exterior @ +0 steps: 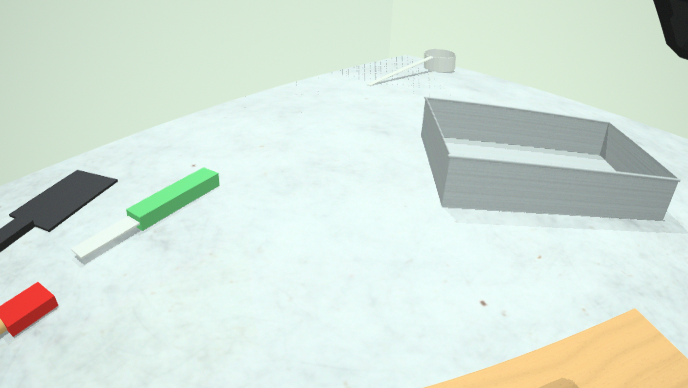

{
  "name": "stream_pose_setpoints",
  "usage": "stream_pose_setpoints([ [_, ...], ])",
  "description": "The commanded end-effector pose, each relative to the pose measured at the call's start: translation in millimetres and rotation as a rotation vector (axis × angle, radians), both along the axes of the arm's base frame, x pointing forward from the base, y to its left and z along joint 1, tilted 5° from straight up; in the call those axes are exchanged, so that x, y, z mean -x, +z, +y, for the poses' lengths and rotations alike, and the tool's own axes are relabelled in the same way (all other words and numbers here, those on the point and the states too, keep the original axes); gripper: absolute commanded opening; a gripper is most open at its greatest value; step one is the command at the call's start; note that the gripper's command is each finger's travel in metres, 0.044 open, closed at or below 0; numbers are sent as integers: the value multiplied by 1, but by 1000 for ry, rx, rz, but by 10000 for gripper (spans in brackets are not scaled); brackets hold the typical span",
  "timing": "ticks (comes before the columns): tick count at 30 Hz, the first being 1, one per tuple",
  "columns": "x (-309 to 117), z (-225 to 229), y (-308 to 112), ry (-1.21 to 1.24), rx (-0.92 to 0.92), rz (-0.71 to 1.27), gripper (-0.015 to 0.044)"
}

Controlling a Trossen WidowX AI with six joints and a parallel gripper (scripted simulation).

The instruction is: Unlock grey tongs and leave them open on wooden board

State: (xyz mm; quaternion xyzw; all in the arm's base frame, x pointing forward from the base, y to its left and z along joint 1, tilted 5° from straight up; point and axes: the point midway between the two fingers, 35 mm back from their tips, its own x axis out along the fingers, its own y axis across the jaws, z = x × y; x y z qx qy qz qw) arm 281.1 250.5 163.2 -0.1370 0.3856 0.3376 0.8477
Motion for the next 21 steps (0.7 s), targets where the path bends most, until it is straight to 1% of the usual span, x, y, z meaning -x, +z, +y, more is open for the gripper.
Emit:
stream_pose_setpoints([
  [1,-3,3,-10,0,54,54,-150],
  [21,-4,5,-62,6,310,326,-150],
])
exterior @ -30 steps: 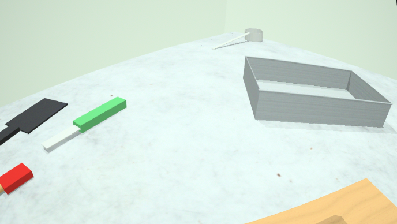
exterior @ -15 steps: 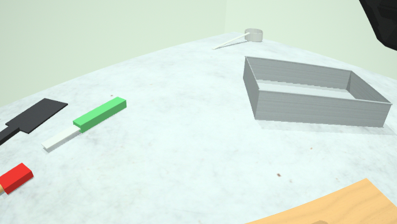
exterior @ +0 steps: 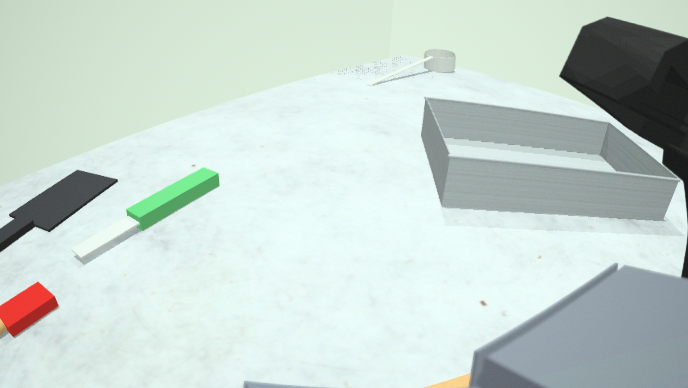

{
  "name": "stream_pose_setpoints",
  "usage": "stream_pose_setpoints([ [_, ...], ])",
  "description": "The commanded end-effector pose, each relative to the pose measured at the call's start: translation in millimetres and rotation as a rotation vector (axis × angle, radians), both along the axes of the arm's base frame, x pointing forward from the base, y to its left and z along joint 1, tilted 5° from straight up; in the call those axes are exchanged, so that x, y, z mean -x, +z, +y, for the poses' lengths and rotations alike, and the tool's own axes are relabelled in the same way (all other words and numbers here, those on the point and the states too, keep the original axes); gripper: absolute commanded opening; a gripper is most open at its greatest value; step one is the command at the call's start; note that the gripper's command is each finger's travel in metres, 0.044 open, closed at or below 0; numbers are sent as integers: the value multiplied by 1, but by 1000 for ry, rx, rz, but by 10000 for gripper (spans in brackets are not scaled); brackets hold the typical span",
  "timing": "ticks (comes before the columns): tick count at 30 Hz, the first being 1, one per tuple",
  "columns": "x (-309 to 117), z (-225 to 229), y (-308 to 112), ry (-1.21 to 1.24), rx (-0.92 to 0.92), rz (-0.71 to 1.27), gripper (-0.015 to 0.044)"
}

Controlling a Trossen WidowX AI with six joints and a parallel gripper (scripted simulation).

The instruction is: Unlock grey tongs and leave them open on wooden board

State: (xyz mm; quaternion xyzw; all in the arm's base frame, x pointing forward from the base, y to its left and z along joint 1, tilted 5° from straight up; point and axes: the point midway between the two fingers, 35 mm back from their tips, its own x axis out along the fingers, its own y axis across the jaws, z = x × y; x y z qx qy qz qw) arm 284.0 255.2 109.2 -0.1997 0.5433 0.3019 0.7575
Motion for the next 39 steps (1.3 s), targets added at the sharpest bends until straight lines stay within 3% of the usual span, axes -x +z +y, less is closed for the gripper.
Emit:
stream_pose_setpoints([
  [1,0,0,-10,2,56,52,-150],
  [18,8,-4,-44,25,263,270,-150],
  [39,8,-4,-60,25,266,272,-150],
])
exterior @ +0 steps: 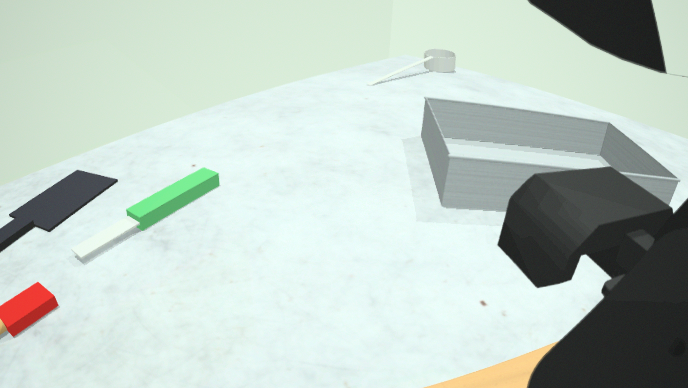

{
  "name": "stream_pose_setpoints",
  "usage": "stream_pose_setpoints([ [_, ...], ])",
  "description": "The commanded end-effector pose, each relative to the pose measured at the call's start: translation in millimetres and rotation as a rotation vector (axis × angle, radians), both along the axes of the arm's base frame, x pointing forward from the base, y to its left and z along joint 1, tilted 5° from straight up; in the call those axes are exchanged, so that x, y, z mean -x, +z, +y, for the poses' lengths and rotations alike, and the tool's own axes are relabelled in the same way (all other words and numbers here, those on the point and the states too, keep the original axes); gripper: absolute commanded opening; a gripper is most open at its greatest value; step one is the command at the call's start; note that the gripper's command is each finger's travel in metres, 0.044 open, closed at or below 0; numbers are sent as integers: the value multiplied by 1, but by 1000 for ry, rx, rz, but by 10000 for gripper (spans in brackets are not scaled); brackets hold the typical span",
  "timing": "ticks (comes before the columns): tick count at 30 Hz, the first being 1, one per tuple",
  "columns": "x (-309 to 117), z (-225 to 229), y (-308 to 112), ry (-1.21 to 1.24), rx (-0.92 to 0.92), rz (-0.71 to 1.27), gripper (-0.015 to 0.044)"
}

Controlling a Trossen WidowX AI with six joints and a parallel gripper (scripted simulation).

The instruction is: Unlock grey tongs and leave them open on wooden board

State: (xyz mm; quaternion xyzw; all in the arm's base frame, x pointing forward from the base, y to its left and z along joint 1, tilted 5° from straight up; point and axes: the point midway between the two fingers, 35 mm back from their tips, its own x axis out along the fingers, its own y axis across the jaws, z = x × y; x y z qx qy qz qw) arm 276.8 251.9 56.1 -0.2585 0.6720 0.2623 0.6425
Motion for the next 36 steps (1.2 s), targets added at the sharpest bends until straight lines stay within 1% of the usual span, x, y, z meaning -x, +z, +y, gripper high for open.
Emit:
stream_pose_setpoints([
  [1,1,-1,-9,4,8,2,-150],
  [11,2,-2,-25,4,8,2,-150],
  [17,2,-2,-26,4,8,2,-150],
  [36,2,-1,-24,1,3,4,349],
])
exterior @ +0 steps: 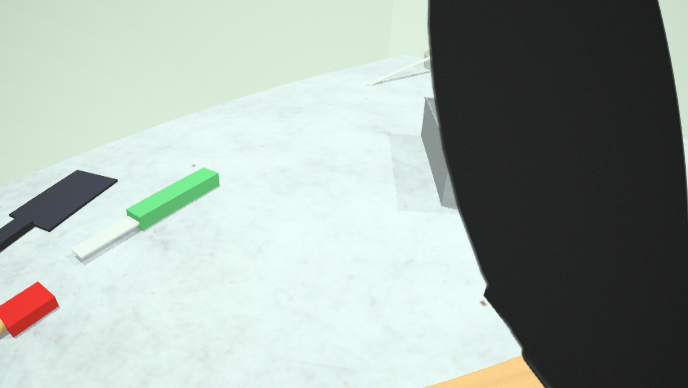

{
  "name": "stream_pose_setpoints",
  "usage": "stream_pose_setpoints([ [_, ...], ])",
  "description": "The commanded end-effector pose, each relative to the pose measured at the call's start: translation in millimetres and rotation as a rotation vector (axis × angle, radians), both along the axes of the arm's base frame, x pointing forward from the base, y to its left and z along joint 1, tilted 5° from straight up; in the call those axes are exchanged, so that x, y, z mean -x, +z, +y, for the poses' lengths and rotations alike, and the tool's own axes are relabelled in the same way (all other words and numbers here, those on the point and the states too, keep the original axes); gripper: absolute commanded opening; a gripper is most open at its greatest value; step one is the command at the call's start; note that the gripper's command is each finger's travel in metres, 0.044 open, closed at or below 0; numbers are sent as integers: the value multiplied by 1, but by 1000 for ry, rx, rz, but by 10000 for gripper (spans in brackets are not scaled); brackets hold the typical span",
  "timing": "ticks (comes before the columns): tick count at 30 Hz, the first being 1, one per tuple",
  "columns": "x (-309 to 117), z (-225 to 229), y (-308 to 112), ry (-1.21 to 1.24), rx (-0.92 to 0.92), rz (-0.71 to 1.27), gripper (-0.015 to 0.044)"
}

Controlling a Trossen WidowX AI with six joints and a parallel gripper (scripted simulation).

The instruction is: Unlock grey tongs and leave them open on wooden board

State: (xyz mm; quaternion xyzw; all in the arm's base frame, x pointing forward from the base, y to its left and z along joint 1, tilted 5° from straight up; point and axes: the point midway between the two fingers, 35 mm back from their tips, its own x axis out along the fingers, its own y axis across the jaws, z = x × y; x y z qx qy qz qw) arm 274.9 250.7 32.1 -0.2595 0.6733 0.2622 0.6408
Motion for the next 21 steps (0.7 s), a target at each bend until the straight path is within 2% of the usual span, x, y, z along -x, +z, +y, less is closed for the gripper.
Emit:
stream_pose_setpoints([
  [1,0,0,0,0,0,0,375],
  [4,0,0,0,0,0,0,440],
  [10,9,14,4,0,-1,1,440],
  [17,79,92,29,2,-6,7,440],
  [21,103,110,36,3,-6,9,440],
])
